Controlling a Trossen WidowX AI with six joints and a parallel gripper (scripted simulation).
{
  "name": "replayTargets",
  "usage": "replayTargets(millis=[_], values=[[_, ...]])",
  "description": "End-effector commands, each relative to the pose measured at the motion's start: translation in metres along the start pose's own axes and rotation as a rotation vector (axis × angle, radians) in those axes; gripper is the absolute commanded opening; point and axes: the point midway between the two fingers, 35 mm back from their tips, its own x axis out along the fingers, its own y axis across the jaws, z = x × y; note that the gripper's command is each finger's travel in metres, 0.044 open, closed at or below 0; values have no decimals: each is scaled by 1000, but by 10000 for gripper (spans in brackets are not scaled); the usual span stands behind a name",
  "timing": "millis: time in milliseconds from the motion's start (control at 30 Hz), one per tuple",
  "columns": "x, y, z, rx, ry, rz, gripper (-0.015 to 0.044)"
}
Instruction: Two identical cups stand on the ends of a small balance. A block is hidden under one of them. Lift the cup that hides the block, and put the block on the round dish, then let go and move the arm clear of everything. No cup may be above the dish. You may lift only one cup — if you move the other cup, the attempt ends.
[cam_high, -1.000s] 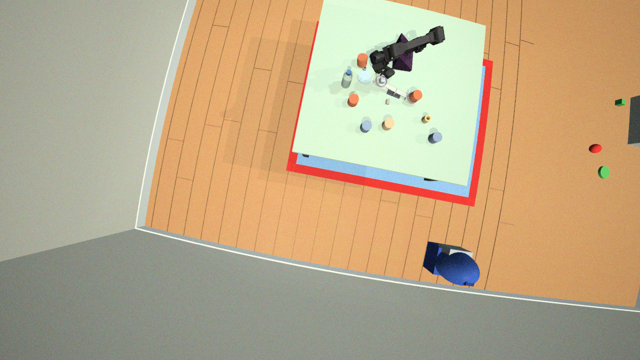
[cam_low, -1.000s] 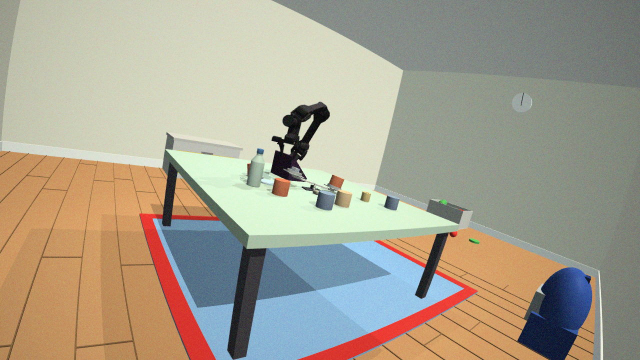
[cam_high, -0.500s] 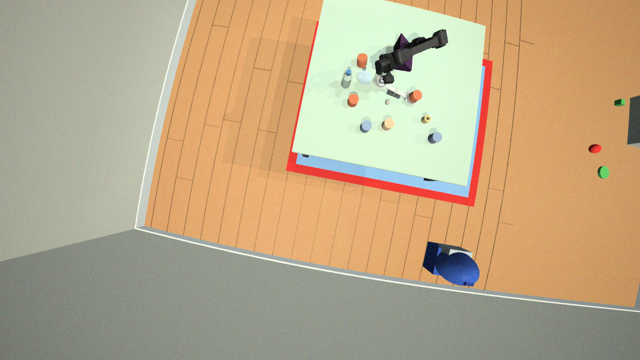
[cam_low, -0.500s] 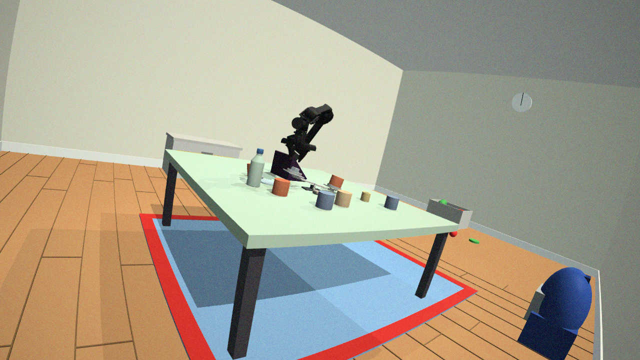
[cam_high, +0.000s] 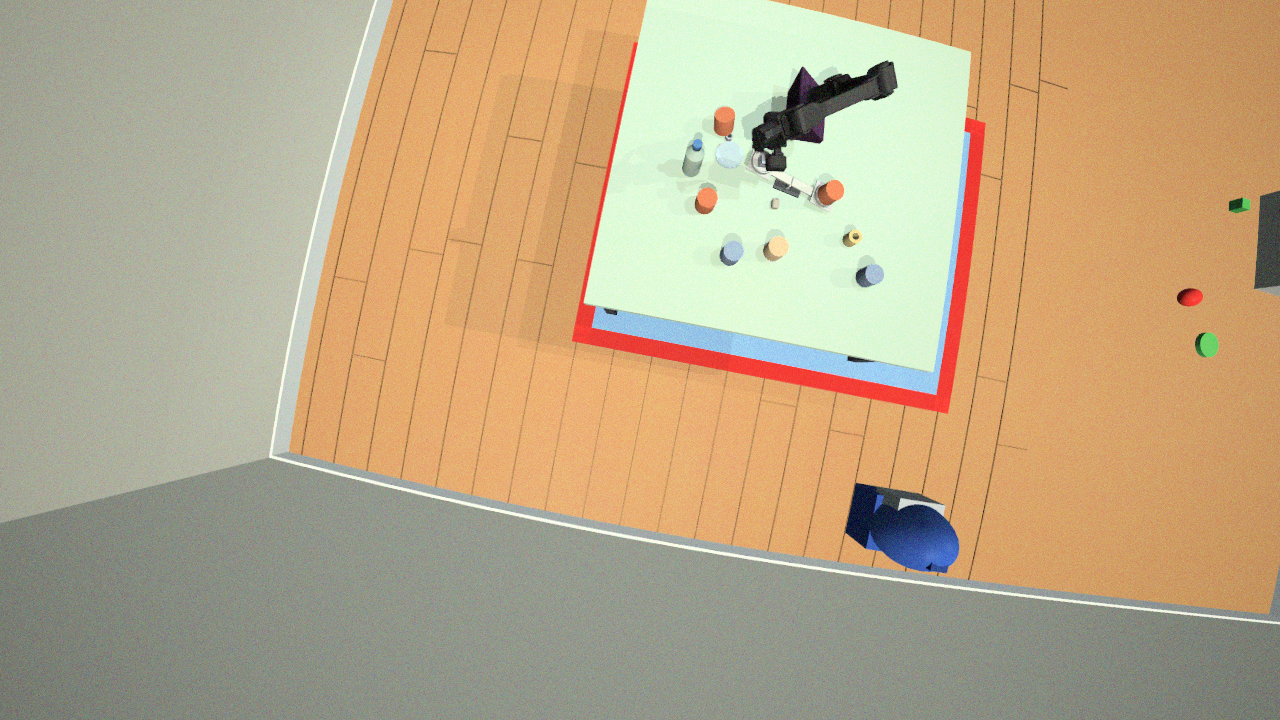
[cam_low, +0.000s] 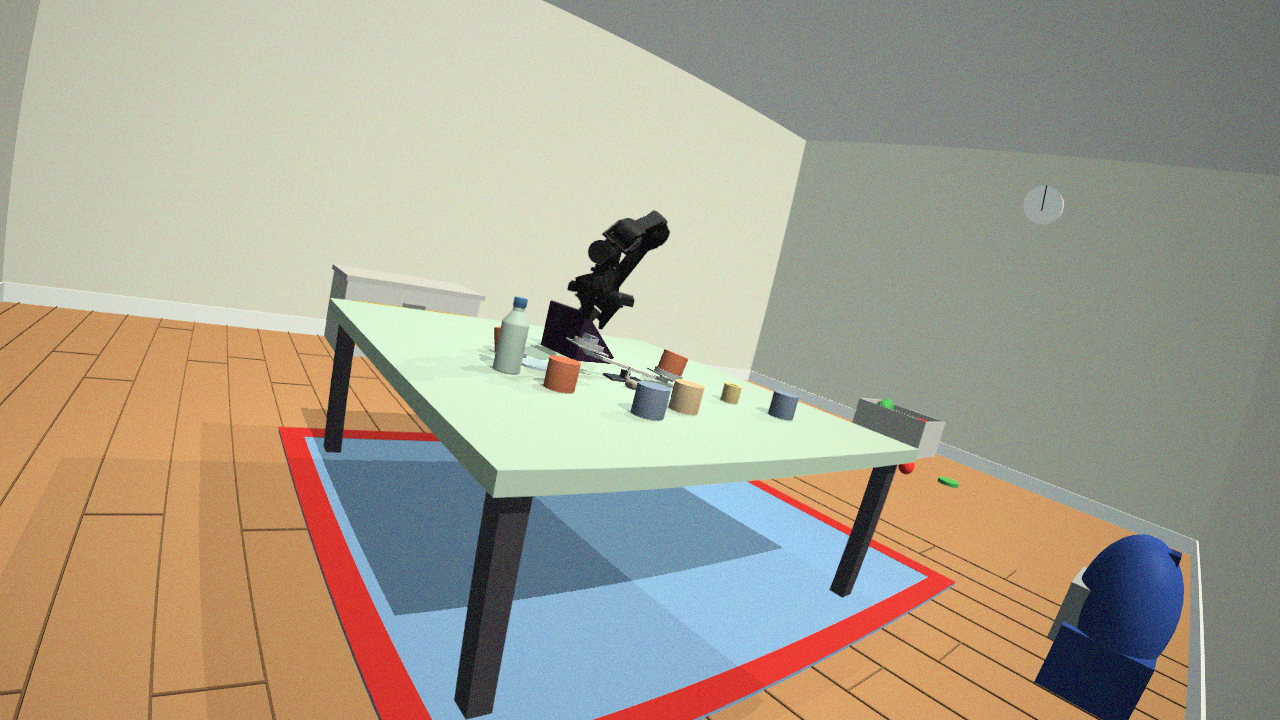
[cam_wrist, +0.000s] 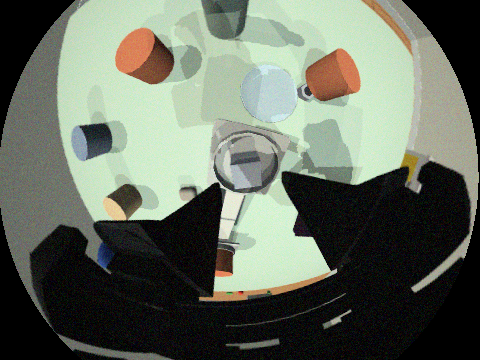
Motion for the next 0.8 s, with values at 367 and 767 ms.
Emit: replayTargets(millis=[367,767], values=[[24,1,-2,4,5,-2,260],[43,1,-2,3,6,-1,260]])
